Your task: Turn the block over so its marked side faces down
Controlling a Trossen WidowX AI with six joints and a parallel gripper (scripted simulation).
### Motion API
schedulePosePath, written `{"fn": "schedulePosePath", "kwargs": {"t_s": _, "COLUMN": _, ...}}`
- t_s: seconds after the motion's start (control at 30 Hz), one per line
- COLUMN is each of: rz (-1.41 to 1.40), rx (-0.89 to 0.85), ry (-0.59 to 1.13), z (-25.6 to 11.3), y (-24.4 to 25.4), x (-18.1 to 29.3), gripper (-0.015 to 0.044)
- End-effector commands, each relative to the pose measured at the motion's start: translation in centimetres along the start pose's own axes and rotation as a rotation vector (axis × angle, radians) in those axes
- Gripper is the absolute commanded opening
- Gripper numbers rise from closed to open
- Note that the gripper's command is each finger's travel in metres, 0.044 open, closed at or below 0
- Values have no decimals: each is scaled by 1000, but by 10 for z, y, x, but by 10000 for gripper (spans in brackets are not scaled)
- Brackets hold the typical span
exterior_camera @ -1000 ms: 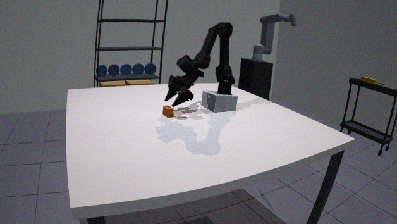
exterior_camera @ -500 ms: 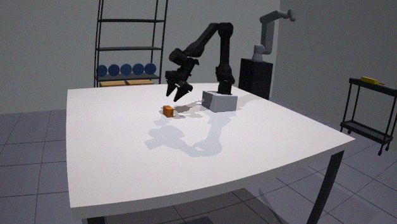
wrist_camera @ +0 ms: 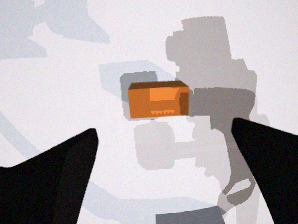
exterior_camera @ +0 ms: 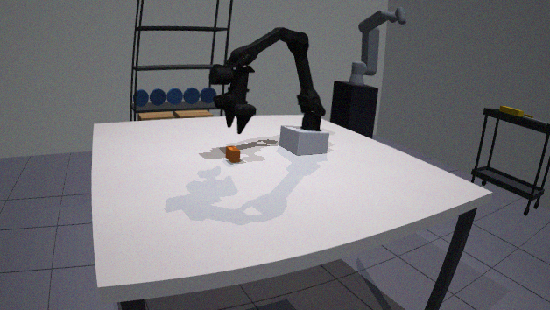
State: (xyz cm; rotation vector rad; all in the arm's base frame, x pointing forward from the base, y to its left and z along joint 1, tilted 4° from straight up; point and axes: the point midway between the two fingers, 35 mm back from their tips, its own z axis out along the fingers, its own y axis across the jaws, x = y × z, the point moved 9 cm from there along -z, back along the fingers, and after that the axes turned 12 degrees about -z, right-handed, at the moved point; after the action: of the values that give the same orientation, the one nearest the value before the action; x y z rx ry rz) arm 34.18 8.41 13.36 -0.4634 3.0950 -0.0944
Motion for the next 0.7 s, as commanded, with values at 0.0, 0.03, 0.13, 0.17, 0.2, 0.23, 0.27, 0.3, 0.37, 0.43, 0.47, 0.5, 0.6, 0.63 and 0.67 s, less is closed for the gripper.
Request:
{"fn": "schedulePosePath", "kwargs": {"t_s": 0.0, "rz": 4, "rx": -12, "ry": 32, "z": -3, "y": -1, "x": -3, "gripper": 440}}
{"fn": "schedulePosePath", "kwargs": {"t_s": 0.03, "rz": 4, "rx": -12, "ry": 32, "z": 0, "y": -1, "x": -3, "gripper": 440}}
{"fn": "schedulePosePath", "kwargs": {"t_s": 0.13, "rz": 4, "rx": -12, "ry": 32, "z": 29, "y": 0, "x": -2, "gripper": 440}}
{"fn": "schedulePosePath", "kwargs": {"t_s": 0.17, "rz": 4, "rx": -12, "ry": 32, "z": 32, "y": 0, "x": -2, "gripper": 440}}
{"fn": "schedulePosePath", "kwargs": {"t_s": 0.2, "rz": 4, "rx": -12, "ry": 32, "z": 32, "y": 0, "x": -2, "gripper": 440}}
{"fn": "schedulePosePath", "kwargs": {"t_s": 0.23, "rz": 4, "rx": -12, "ry": 32, "z": 32, "y": 0, "x": -2, "gripper": 440}}
{"fn": "schedulePosePath", "kwargs": {"t_s": 0.27, "rz": 4, "rx": -12, "ry": 32, "z": 32, "y": 0, "x": -2, "gripper": 440}}
{"fn": "schedulePosePath", "kwargs": {"t_s": 0.3, "rz": 4, "rx": -12, "ry": 32, "z": 34, "y": 0, "x": -2, "gripper": 440}}
{"fn": "schedulePosePath", "kwargs": {"t_s": 0.37, "rz": 4, "rx": -12, "ry": 32, "z": 45, "y": 0, "x": -1, "gripper": 440}}
{"fn": "schedulePosePath", "kwargs": {"t_s": 0.43, "rz": 4, "rx": -12, "ry": 32, "z": 47, "y": 0, "x": -1, "gripper": 440}}
{"fn": "schedulePosePath", "kwargs": {"t_s": 0.47, "rz": 4, "rx": -12, "ry": 32, "z": 47, "y": 0, "x": -1, "gripper": 440}}
{"fn": "schedulePosePath", "kwargs": {"t_s": 0.5, "rz": 4, "rx": -12, "ry": 32, "z": 47, "y": 0, "x": -1, "gripper": 440}}
{"fn": "schedulePosePath", "kwargs": {"t_s": 0.6, "rz": 4, "rx": -12, "ry": 32, "z": 51, "y": 0, "x": -1, "gripper": 440}}
{"fn": "schedulePosePath", "kwargs": {"t_s": 0.63, "rz": 4, "rx": -12, "ry": 32, "z": 53, "y": 0, "x": -1, "gripper": 440}}
{"fn": "schedulePosePath", "kwargs": {"t_s": 0.67, "rz": 4, "rx": -12, "ry": 32, "z": 55, "y": 0, "x": -1, "gripper": 440}}
